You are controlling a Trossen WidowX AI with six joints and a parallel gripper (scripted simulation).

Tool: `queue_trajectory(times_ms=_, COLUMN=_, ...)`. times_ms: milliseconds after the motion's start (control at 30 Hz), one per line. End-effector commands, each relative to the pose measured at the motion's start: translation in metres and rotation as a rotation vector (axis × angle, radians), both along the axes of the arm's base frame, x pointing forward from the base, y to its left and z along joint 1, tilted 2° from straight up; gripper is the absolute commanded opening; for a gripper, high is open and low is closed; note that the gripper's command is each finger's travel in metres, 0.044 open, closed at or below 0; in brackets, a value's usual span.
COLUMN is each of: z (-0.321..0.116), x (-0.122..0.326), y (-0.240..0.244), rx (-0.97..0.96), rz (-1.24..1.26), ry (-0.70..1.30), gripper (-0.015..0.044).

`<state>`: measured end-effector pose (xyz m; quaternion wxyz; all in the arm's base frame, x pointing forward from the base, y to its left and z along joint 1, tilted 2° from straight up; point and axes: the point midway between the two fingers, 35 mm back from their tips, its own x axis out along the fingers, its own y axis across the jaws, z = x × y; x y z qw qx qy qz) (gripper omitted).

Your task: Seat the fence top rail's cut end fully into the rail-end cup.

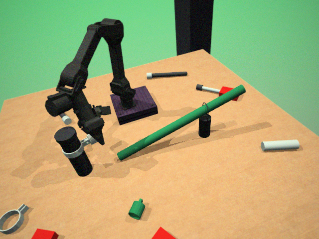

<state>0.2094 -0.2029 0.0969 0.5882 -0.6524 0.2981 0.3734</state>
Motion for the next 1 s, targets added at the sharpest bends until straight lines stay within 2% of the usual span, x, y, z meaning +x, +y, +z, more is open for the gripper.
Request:
queue_trajectory(times_ms=0, z=-0.0052, x=-0.0006, y=0.002, rx=0.009, rz=-0.006, ry=0.01, gripper=0.044)
queue_trajectory(times_ms=400, z=-0.0052, x=-0.0006, y=0.002, rx=0.009, rz=-0.006, ry=0.01, gripper=0.0125)
queue_trajectory(times_ms=500, z=-0.0052, x=-0.0006, y=0.002, rx=0.009, rz=-0.006, ry=0.01, gripper=0.0105)
queue_trajectory(times_ms=633, z=-0.0051, x=0.0016, y=0.0022, rx=0.01, rz=-0.03, ry=0.01, gripper=0.0)
queue_trajectory(times_ms=967, z=-0.0046, x=0.0086, y=0.0027, rx=0.015, rz=-0.105, ry=0.008, gripper=0.0)
